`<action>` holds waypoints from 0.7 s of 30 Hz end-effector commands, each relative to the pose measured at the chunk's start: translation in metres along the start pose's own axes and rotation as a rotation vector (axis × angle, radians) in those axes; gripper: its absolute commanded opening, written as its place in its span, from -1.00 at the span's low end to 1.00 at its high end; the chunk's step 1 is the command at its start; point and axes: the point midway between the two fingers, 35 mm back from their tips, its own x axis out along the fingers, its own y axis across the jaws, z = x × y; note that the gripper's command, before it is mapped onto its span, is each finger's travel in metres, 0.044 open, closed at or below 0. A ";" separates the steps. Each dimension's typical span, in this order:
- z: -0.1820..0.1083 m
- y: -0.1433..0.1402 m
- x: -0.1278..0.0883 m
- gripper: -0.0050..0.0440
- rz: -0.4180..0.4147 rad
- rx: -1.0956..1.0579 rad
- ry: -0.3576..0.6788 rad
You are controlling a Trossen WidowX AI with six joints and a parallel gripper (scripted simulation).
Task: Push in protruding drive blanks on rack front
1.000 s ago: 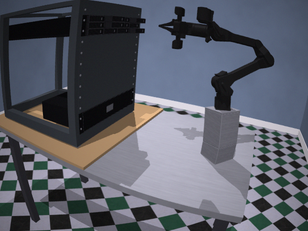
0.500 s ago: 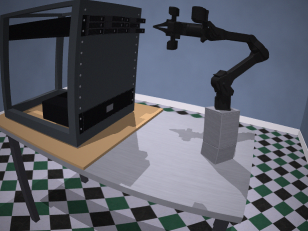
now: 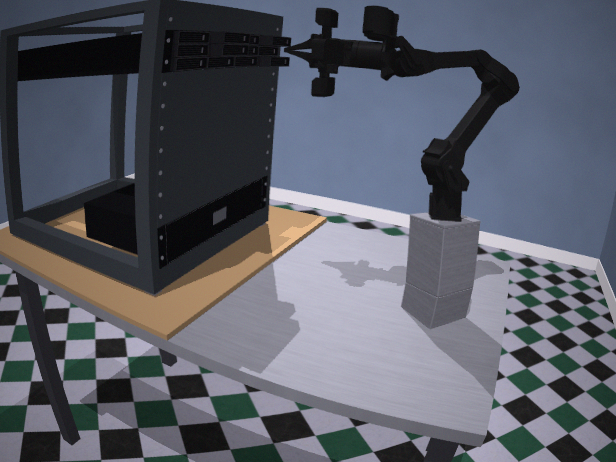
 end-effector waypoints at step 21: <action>0.078 -0.025 0.060 -1.00 -0.018 0.009 0.010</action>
